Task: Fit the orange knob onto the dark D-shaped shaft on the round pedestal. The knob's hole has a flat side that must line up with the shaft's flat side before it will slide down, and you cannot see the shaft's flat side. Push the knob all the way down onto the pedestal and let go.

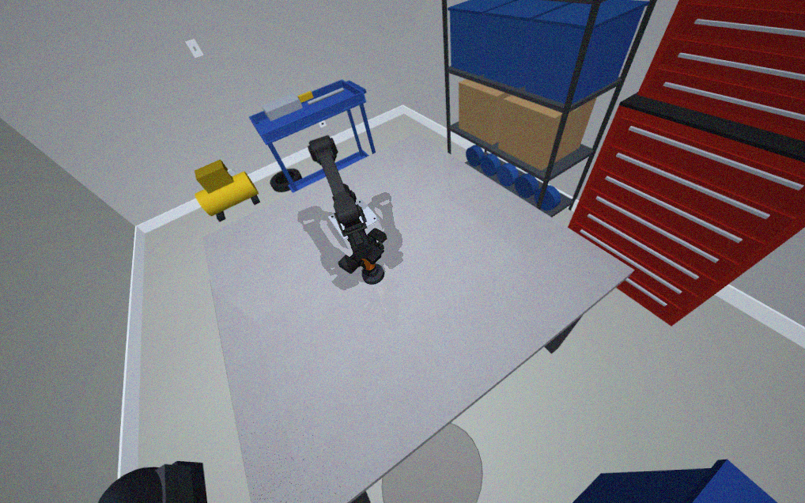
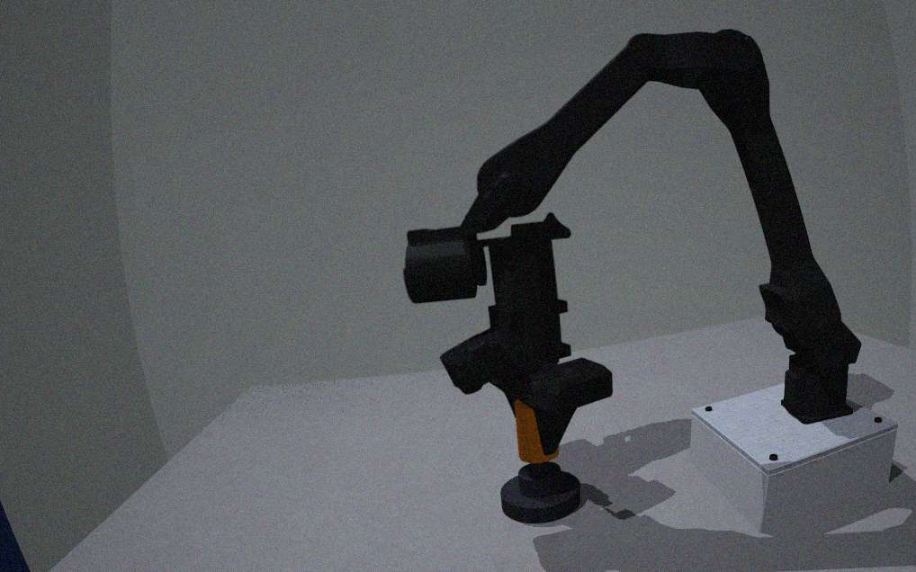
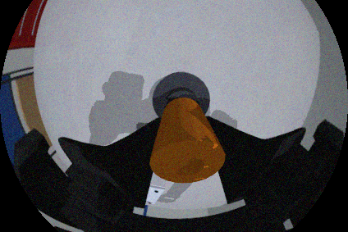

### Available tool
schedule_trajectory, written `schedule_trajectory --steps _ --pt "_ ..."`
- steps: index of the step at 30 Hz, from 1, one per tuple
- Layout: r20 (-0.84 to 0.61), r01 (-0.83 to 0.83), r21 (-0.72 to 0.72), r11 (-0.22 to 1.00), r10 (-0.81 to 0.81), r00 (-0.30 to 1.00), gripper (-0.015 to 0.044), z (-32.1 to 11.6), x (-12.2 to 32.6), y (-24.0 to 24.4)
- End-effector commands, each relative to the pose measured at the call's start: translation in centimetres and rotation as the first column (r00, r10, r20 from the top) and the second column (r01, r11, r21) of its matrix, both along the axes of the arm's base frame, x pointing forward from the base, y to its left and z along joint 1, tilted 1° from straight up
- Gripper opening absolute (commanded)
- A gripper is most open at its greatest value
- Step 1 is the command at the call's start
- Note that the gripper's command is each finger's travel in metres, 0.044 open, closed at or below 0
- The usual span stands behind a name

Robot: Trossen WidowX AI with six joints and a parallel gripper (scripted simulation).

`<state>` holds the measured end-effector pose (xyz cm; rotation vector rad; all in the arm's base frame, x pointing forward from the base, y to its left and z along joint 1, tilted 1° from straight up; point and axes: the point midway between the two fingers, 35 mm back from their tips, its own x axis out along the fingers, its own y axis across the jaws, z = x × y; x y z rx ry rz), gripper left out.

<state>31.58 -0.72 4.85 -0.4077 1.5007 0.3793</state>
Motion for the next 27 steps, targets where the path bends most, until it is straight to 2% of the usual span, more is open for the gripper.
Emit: schedule_trajectory --steps 1,4,27 --pt "0.003 -0.095 -0.001 0.995 0.095 0.995 0.0000 0.21 0.13 0.03" --pt "0.002 -0.179 -0.005 0.984 0.179 0.984 0.0000 0.10 0.06 -0.03" --pt "0.002 -0.179 -0.005 0.984 0.179 0.984 0.0000 0.16 0.14 -0.01"
